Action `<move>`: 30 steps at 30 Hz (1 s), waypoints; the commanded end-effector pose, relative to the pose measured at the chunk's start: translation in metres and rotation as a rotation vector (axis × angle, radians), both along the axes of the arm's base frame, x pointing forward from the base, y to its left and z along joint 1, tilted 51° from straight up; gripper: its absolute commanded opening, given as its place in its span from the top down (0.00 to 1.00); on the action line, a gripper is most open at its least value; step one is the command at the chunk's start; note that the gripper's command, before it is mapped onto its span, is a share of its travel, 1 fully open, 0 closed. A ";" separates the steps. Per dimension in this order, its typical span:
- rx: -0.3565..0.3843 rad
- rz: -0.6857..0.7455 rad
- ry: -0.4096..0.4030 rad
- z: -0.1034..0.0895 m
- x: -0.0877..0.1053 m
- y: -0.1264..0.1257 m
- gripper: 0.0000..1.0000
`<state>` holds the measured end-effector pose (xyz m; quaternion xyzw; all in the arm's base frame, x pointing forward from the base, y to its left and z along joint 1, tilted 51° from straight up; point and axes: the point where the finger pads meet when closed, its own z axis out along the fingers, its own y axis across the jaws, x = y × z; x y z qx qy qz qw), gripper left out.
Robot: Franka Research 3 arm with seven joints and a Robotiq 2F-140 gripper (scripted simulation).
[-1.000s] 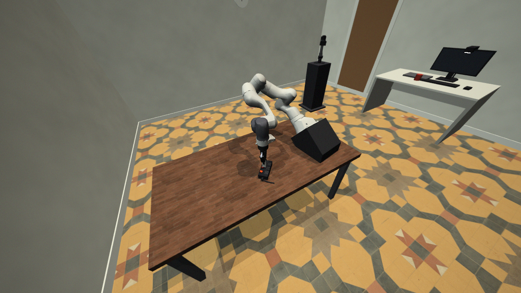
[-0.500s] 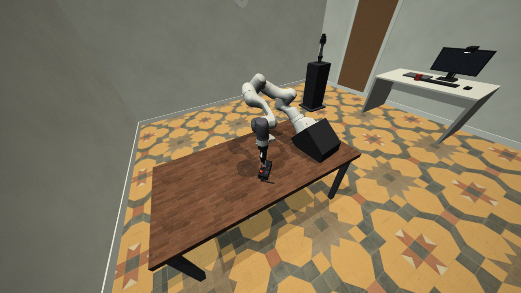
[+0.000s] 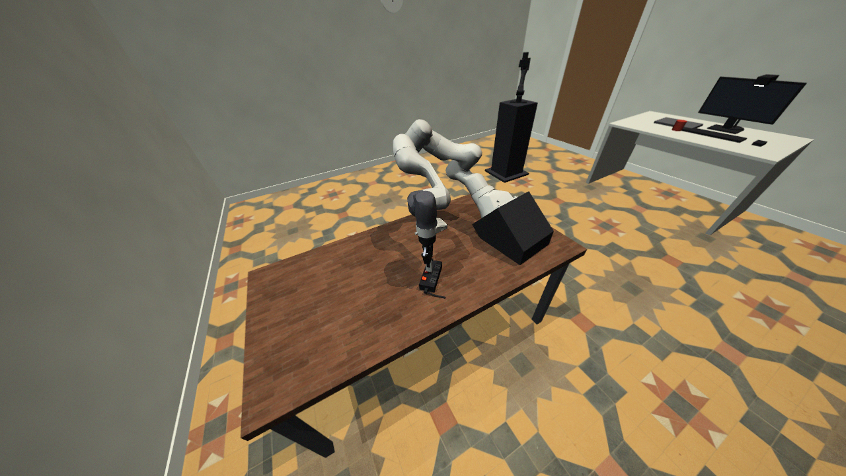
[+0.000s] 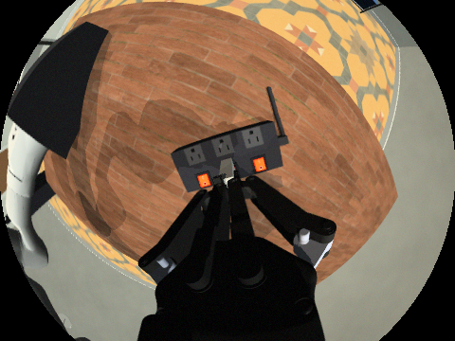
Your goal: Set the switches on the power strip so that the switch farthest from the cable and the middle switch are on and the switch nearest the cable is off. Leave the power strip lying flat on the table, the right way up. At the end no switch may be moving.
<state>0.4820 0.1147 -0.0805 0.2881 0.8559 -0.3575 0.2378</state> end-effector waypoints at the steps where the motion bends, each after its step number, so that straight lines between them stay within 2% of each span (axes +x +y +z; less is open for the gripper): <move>1: -0.001 0.000 0.004 -0.001 -0.002 0.000 1.00; 30: -0.001 0.000 0.004 -0.004 -0.001 -0.004 1.00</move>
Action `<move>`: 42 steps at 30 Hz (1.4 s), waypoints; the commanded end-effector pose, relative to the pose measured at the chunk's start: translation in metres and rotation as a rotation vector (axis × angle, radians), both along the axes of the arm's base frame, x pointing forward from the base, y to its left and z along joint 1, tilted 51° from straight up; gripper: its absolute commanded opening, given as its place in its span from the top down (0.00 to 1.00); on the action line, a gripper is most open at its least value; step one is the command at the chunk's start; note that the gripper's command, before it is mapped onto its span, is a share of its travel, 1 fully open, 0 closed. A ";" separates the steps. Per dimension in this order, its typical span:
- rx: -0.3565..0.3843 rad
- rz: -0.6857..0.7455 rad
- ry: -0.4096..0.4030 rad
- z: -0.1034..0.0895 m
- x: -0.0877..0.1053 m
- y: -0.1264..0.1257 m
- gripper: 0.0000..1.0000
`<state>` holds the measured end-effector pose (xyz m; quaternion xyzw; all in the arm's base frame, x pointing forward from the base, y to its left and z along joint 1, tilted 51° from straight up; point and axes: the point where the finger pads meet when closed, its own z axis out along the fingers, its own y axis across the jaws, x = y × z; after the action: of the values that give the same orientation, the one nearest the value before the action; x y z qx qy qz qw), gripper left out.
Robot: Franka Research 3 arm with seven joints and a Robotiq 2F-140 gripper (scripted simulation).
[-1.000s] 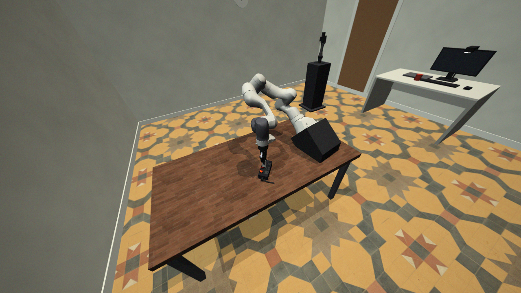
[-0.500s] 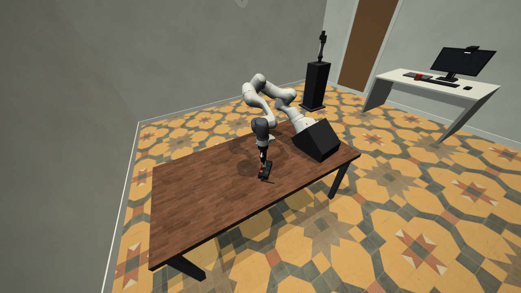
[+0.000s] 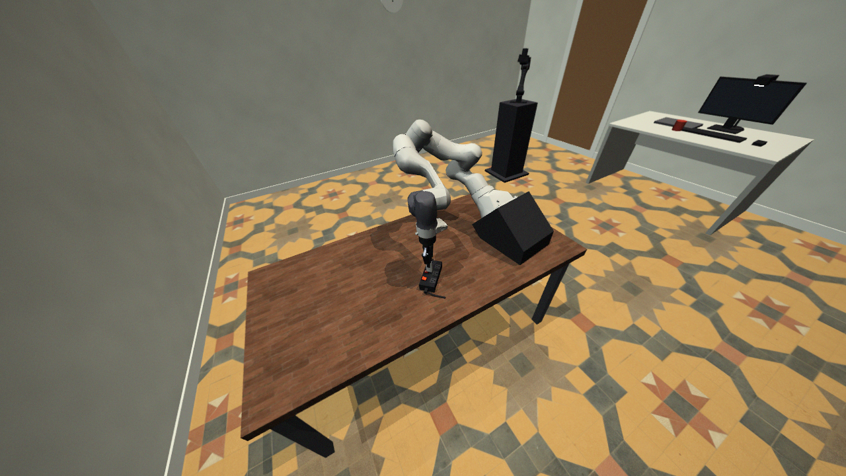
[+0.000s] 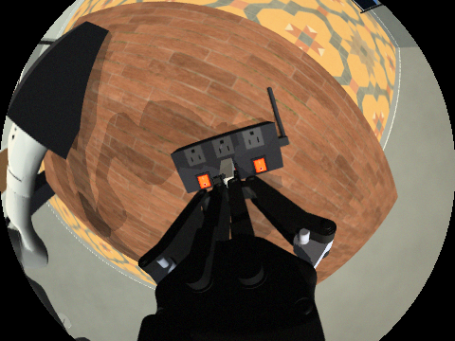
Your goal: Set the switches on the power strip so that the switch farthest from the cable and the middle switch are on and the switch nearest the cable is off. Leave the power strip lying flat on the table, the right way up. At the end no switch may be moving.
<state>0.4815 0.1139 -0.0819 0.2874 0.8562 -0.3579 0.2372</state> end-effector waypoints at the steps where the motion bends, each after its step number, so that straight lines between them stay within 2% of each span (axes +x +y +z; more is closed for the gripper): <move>1: -0.001 0.000 0.003 -0.003 0.000 -0.004 1.00; 42: -0.001 0.000 0.003 -0.006 0.001 -0.007 1.00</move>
<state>0.4821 0.1098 -0.0850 0.2860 0.8565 -0.3587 0.2366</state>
